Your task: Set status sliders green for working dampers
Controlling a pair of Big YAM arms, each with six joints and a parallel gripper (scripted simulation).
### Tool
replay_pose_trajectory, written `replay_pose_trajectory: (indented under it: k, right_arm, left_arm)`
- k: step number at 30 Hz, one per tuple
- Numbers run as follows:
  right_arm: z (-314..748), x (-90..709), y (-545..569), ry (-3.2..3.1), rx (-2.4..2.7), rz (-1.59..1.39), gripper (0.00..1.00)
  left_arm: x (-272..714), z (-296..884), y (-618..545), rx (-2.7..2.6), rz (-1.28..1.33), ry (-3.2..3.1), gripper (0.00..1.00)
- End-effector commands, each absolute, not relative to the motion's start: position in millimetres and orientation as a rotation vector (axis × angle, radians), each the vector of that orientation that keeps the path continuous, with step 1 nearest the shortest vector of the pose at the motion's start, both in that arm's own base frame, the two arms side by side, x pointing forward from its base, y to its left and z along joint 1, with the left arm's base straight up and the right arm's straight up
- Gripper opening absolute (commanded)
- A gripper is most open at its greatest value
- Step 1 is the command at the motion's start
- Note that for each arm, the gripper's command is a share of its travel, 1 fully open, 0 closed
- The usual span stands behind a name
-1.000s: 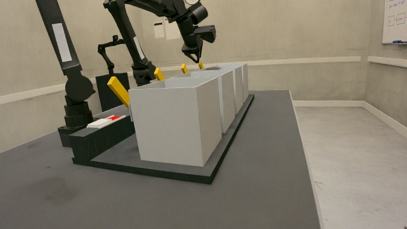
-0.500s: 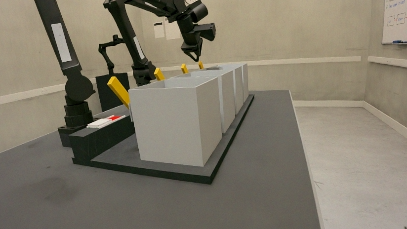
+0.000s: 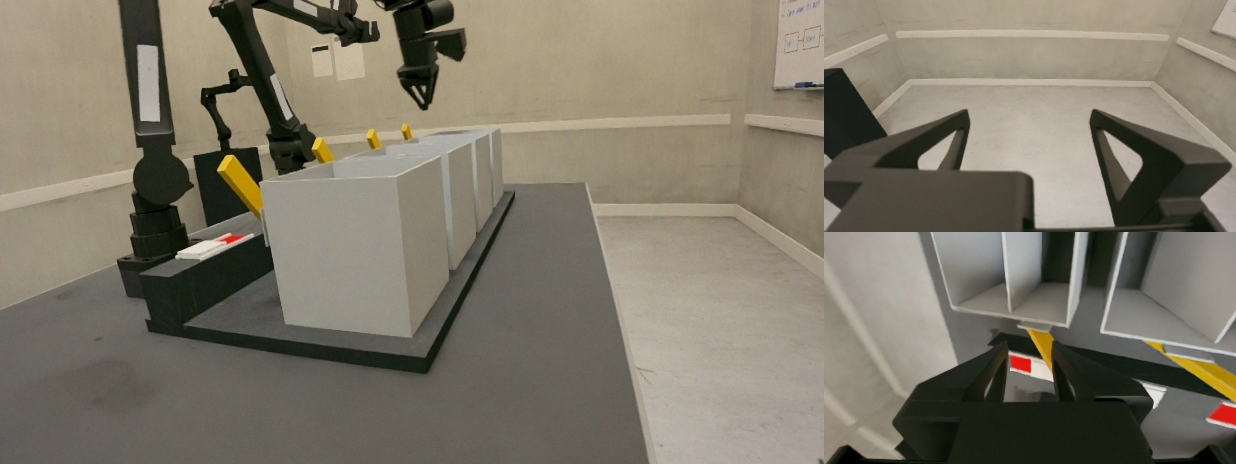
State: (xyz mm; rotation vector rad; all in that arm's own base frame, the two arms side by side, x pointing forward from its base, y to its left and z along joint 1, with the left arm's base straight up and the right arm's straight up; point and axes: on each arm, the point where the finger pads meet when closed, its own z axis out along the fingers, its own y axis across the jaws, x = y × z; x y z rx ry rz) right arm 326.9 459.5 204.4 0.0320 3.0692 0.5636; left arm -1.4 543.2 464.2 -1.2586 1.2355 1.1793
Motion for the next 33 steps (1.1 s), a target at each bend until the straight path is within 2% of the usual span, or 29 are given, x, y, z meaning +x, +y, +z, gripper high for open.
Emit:
replay_pose_trajectory:
  k: [1,10,18,20,33]
  right_arm:
    - [241.7,349.7,494.6,3.072,-0.027,0.473,0.36]
    - [256.5,387.8,521.6,3.098,0.007,0.154,0.36]
    - [258.8,394.5,528.7,3.091,0.018,0.096,0.36]
    - [289.8,391.4,523.9,3.058,0.019,0.157,0.36]
    - [273.1,393.5,527.0,3.076,0.018,0.126,0.36]
  left_arm:
    - [-5.0,500.5,544.9,-1.217,1.217,1.204,1.00]
    - [-5.0,500.5,544.9,-1.217,1.217,1.204,1.00]
    - [-5.0,500.5,544.9,-1.217,1.217,1.204,1.00]
    - [-5.0,500.5,544.9,-1.217,1.217,1.204,1.00]
    - [-5.0,500.5,544.9,-1.217,1.217,1.204,1.00]
